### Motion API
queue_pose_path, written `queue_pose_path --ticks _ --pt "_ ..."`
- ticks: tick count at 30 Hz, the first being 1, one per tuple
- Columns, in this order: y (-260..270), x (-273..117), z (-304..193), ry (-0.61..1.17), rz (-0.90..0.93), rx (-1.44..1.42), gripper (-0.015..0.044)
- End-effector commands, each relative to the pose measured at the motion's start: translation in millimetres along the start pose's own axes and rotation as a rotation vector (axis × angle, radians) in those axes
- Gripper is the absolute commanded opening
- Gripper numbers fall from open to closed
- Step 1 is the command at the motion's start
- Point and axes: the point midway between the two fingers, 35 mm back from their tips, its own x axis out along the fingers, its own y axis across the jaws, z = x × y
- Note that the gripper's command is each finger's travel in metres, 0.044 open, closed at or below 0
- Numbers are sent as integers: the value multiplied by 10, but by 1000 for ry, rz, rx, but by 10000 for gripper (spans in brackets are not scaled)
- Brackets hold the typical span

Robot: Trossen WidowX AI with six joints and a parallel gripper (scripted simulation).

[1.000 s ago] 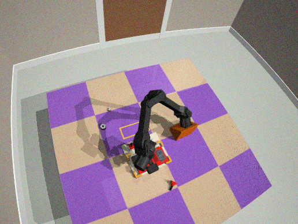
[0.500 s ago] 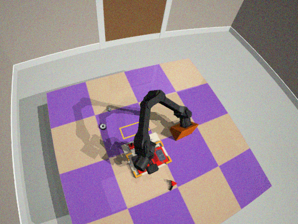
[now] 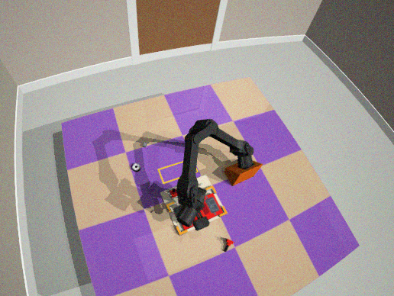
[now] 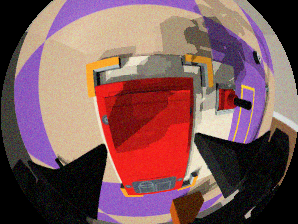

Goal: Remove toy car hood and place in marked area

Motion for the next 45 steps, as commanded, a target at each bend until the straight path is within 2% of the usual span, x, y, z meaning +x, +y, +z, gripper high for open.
queue_pose_path --ticks 1,21,25,34,44,45 --pt "-2 25 -4 -1 -3 -5 440" --pt "-4 124 -5 -1 -4 -5 440" --pt "-2 104 0 0 -1 0 335" --pt "-2 104 0 0 -1 0 275" --pt "0 56 2 0 0 0 12" --pt "0 49 2 0 0 0 0"
